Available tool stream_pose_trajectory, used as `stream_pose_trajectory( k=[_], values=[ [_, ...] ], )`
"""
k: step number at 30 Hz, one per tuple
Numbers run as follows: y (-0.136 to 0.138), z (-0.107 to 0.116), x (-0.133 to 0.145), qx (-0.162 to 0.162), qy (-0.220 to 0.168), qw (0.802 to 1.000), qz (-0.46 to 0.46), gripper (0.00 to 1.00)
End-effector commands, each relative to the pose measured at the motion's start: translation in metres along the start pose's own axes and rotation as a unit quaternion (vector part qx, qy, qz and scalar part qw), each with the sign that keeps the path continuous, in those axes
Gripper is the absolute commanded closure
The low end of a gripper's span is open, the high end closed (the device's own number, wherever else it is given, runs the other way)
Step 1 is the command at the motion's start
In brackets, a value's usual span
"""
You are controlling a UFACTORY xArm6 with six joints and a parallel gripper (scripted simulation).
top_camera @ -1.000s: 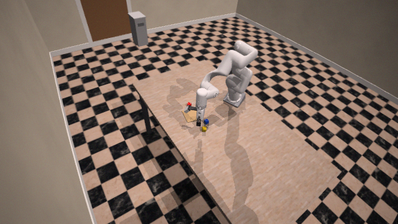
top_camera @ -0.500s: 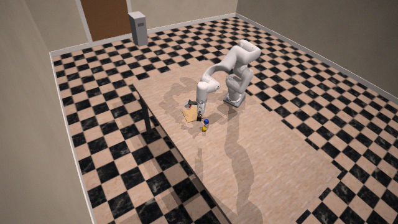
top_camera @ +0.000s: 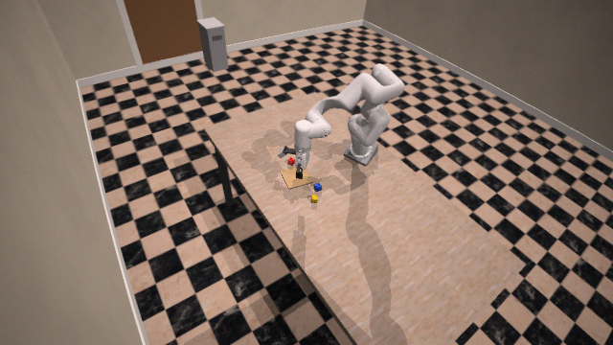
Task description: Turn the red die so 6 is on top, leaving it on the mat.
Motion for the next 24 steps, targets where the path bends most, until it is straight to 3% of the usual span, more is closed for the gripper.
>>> stream_pose_trajectory(
  k=[1, 4, 6, 7, 9, 10, 12, 15, 18, 21, 24],
  values=[
    [0.023, -0.003, -0.030, 0.003, -0.006, 1.000, -0.011, 0.00],
    [0.061, -0.006, -0.062, 0.004, -0.010, 0.999, -0.032, 0.00],
    [0.061, -0.006, -0.062, 0.004, -0.010, 0.999, -0.032, 0.00],
    [0.081, -0.007, -0.076, 0.002, -0.010, 0.999, -0.043, 0.00],
    [0.081, -0.007, -0.076, 0.002, -0.010, 0.999, -0.043, 0.00],
    [0.100, -0.007, -0.088, -0.002, -0.011, 0.999, -0.053, 0.00],
    [0.100, -0.007, -0.088, -0.002, -0.011, 0.999, -0.053, 0.00],
    [0.132, -0.005, -0.106, -0.011, -0.008, 0.997, -0.070, 0.00],
    [0.132, -0.005, -0.106, -0.011, -0.008, 0.997, -0.070, 0.00],
    [0.162, -0.002, -0.119, -0.021, -0.003, 0.996, -0.085, 0.00],
    [0.167, -0.001, -0.121, -0.023, -0.002, 0.996, -0.087, 0.00]
  ],
)
Point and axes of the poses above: the point where the finger pads meet when closed, its own z axis back along the fingers, its own y axis across the jaws, x = y × z, the point moved 1 cm from there along z, back along the fingers, and after that the axes turned 7 degrees about -z, right-handed, at the moved point
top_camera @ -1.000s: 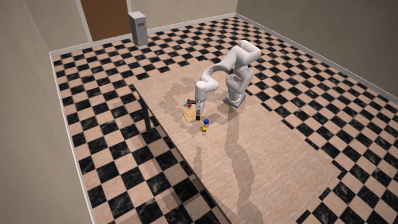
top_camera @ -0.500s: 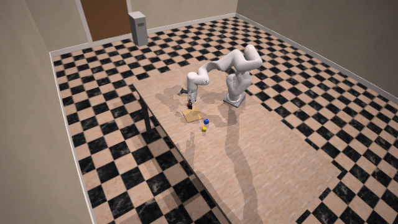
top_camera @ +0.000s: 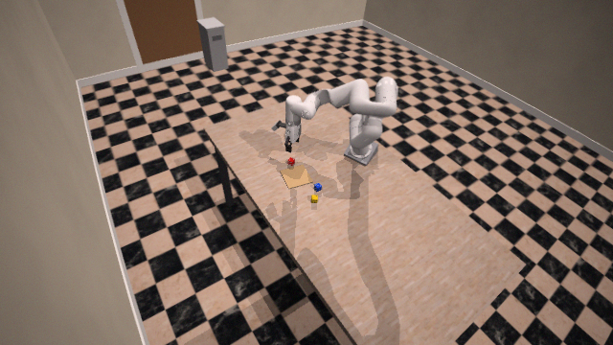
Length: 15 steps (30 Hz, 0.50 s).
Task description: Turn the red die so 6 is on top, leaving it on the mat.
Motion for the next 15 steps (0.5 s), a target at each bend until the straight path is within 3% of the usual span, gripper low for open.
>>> stream_pose_trajectory(
  k=[1, 15],
  values=[
    [0.0146, 0.0029, -0.0123, -0.010, -0.001, 1.000, -0.005, 0.00],
    [0.0146, 0.0029, -0.0123, -0.010, -0.001, 1.000, -0.005, 0.00]
  ],
)
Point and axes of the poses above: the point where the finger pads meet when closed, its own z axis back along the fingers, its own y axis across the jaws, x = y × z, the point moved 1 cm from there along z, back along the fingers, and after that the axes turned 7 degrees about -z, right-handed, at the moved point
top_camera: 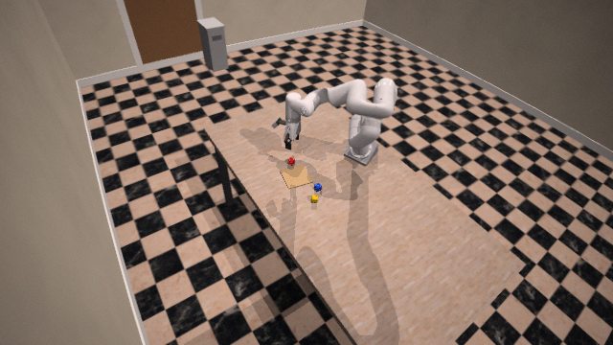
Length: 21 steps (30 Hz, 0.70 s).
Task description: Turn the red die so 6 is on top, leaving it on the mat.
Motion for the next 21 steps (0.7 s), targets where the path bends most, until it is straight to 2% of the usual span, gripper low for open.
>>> stream_pose_trajectory(
  k=[1, 6, 11, 13, 15, 21],
  values=[
    [-0.001, 0.001, -0.001, -0.001, 0.002, 1.000, 0.000, 0.00],
    [-0.001, 0.001, -0.001, -0.001, 0.002, 1.000, 0.010, 0.00],
    [-0.001, -0.004, -0.001, -0.001, 0.001, 0.996, 0.088, 0.00],
    [-0.001, -0.004, -0.001, -0.001, 0.001, 0.996, 0.088, 0.00],
    [-0.002, -0.007, -0.001, -0.001, 0.002, 0.990, 0.143, 0.00],
    [-0.002, -0.013, -0.001, -0.001, 0.002, 0.973, 0.229, 0.00]
  ],
)
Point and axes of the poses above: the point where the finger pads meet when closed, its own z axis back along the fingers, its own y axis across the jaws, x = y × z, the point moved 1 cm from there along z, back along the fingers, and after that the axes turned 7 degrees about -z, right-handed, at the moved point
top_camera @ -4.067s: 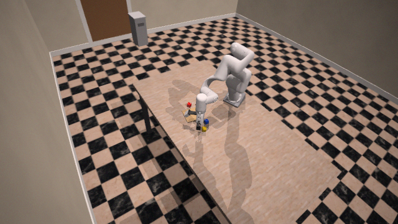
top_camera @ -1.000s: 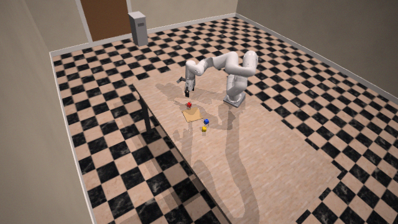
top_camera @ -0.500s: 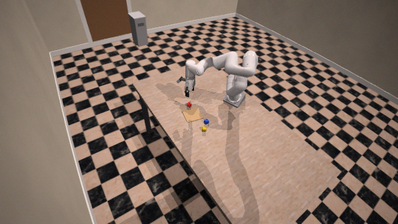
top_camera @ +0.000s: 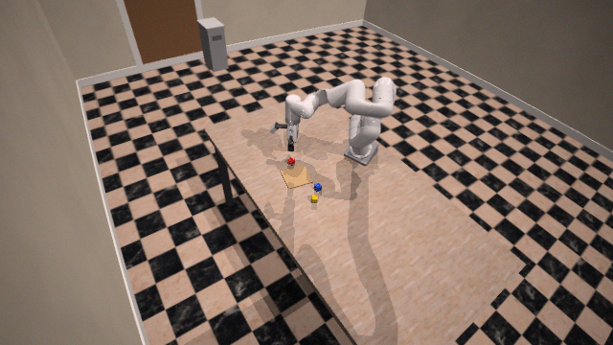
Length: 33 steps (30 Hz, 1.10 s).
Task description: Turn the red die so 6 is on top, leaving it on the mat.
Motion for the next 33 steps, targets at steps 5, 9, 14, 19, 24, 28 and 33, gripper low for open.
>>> stream_pose_trajectory(
  k=[5, 9, 14, 19, 24, 28, 33],
  values=[
    [-0.001, -0.007, -0.002, -0.006, 0.003, 0.989, 0.146, 0.00],
    [-0.001, -0.009, -0.002, -0.006, 0.003, 0.985, 0.170, 0.00],
    [-0.002, -0.015, -0.002, -0.005, 0.003, 0.963, 0.269, 0.00],
    [-0.002, -0.019, -0.002, -0.005, 0.004, 0.944, 0.331, 0.00],
    [-0.002, -0.023, -0.001, -0.005, 0.004, 0.915, 0.403, 0.00],
    [-0.003, -0.027, -0.001, -0.004, 0.004, 0.888, 0.459, 0.00],
    [-0.003, -0.030, -0.001, -0.004, 0.004, 0.858, 0.513, 0.00]
  ],
)
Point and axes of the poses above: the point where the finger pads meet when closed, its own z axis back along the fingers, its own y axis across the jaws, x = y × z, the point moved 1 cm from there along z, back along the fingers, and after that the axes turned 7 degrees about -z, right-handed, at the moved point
